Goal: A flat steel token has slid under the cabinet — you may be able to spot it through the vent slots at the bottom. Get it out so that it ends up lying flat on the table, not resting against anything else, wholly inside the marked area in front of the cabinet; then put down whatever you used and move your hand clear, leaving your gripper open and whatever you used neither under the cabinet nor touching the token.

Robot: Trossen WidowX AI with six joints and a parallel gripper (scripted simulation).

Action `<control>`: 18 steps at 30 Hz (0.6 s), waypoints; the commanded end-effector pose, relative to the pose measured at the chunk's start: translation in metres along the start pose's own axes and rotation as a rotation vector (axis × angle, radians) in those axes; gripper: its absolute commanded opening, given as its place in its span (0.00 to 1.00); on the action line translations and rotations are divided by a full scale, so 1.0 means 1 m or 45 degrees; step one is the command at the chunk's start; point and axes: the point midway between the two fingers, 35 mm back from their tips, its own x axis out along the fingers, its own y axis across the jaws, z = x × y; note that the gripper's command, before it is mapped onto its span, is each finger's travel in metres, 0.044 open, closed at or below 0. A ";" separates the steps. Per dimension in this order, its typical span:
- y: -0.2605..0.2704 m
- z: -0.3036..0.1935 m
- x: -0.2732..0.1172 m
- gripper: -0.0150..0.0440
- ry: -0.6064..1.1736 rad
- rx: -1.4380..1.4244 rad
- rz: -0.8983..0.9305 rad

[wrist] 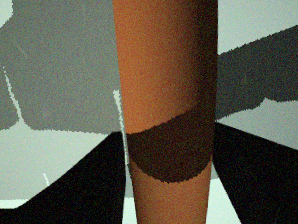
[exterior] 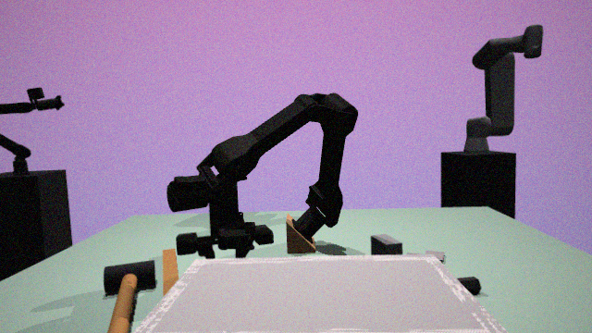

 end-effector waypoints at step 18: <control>0.000 0.006 0.000 0.25 -0.001 0.001 0.002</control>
